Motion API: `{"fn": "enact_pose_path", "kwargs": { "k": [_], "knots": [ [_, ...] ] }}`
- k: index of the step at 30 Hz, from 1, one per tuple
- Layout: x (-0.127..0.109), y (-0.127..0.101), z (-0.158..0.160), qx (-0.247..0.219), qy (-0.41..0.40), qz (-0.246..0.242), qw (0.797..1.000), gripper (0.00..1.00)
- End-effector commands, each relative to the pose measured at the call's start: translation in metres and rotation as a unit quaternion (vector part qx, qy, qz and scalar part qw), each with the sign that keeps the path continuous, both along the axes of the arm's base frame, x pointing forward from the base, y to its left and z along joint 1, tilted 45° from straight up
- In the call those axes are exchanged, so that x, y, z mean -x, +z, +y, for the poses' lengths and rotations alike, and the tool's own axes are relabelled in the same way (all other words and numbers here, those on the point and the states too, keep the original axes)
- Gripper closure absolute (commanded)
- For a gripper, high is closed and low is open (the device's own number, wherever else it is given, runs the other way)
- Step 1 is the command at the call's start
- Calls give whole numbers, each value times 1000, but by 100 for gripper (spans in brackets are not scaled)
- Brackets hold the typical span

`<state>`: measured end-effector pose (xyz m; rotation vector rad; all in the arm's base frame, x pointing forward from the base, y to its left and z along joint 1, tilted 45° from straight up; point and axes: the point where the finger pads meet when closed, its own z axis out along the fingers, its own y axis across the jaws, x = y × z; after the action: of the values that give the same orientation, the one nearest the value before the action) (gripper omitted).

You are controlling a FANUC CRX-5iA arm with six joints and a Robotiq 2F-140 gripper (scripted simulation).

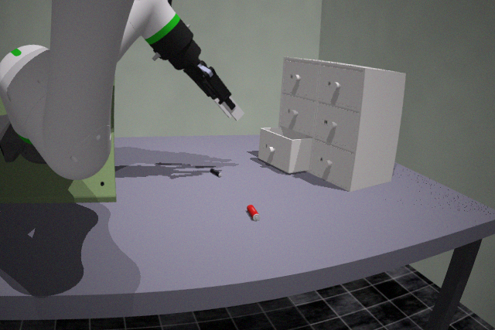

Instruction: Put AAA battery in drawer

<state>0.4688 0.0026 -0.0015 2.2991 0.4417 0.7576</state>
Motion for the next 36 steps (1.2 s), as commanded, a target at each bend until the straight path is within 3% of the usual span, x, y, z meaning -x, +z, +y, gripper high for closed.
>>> {"fn": "enact_pose_path", "kwargs": {
  "k": [1,5,13,20,28,36],
  "knots": [
    [8,9,6,10,-38,37,999,80],
    [12,14,10,13,-54,53,997,80],
    [40,41,32,25,-140,143,979,80],
    [59,58,47,24,-169,175,970,80],
    [76,74,60,42,-257,265,928,80],
    [78,76,61,44,-266,273,923,80]
  ]
}}
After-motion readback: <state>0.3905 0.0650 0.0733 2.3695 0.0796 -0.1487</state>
